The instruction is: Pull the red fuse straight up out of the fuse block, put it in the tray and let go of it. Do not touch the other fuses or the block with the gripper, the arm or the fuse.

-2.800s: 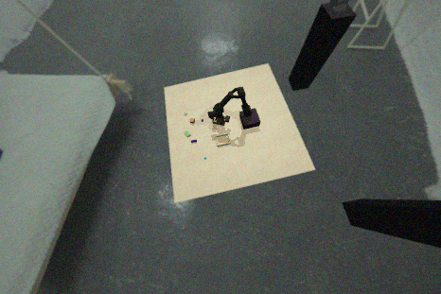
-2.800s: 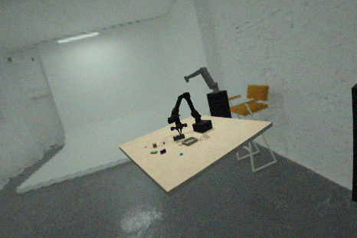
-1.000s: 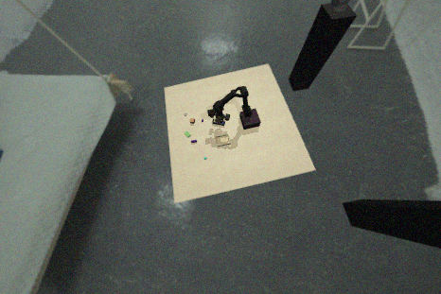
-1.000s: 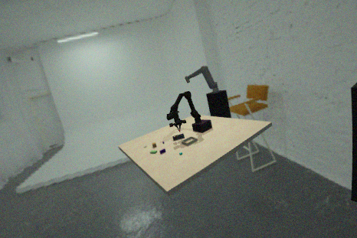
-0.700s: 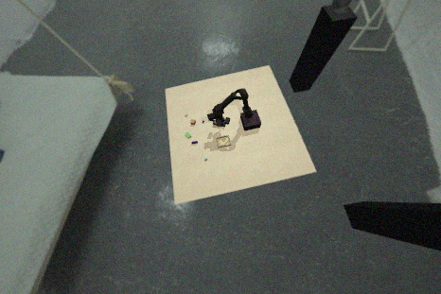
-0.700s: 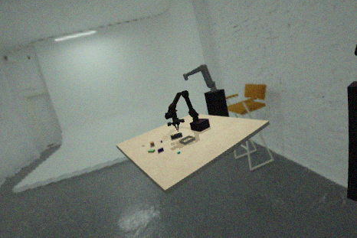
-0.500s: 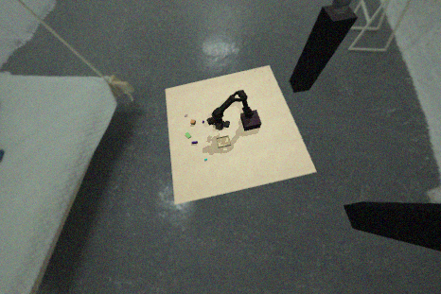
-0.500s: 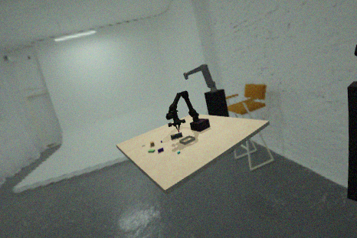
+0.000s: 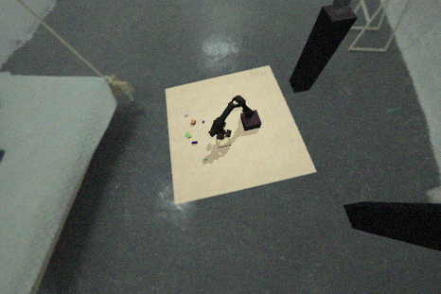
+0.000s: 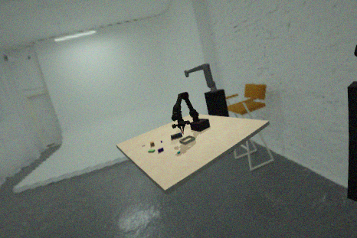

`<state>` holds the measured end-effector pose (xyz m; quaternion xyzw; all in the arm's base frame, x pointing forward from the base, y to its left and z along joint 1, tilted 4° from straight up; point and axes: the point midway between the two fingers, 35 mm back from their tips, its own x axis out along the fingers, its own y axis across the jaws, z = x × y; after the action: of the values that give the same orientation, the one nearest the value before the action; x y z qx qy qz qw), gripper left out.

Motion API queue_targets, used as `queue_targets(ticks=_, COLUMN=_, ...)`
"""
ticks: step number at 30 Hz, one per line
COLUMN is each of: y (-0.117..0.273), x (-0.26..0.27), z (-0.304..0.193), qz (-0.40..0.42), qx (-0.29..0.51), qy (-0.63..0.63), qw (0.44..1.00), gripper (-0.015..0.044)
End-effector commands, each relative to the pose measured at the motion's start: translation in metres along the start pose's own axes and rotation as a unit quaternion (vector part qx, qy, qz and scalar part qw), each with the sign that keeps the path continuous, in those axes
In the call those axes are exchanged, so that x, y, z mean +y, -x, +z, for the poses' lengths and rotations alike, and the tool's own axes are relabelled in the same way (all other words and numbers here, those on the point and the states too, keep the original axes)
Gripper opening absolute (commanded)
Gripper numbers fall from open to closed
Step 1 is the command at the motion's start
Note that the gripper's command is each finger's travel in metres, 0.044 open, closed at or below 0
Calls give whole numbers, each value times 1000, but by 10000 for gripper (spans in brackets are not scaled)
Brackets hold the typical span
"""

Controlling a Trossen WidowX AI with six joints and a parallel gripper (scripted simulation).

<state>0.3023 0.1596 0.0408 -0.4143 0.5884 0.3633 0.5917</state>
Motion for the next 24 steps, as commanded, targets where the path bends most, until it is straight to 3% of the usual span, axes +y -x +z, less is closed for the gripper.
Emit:
queue_targets(ticks=1, y=-1, x=14, z=21, qz=3, qx=0, qy=-2, qw=1000, gripper=0)
queue_targets(ticks=24, y=-28, x=24, z=35, qz=3, qx=0, qy=-2, qw=1000, gripper=0)
